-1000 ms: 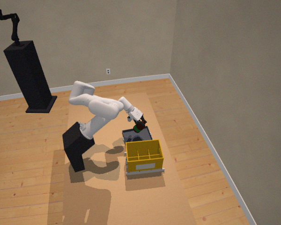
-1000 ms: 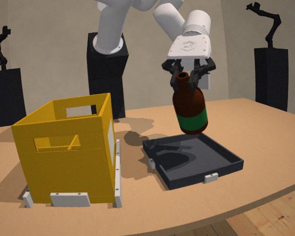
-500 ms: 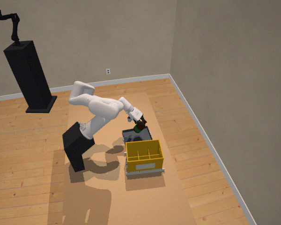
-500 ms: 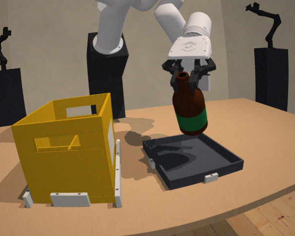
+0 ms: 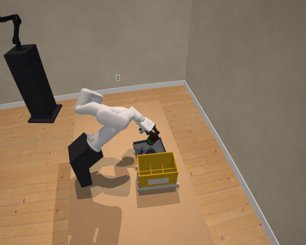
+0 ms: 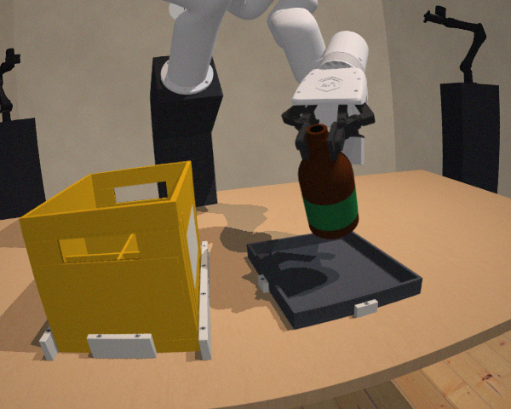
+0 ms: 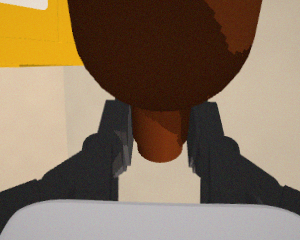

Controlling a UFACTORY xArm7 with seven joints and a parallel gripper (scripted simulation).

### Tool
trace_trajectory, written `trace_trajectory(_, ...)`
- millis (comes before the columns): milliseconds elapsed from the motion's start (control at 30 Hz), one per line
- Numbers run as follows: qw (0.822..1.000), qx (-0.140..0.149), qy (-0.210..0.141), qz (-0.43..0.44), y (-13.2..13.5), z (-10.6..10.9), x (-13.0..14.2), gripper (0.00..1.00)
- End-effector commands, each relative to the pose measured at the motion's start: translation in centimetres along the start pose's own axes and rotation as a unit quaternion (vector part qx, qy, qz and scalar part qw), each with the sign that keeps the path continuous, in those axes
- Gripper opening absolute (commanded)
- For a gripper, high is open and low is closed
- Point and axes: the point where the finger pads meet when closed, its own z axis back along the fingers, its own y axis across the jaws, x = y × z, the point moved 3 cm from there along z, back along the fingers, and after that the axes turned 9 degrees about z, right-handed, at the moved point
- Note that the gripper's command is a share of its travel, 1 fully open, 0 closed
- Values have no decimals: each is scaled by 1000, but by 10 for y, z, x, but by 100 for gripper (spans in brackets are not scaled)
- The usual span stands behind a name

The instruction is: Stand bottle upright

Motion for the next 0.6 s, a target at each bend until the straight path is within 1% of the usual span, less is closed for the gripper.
trace_trajectory(0, 1000, -4, -18, -2, 0, 1, -1, 0)
trace_trajectory(233, 1000, -5, -29, -2, 0, 1, -2, 0)
trace_trajectory(567, 1000, -5, -31, -2, 0, 1, -2, 0)
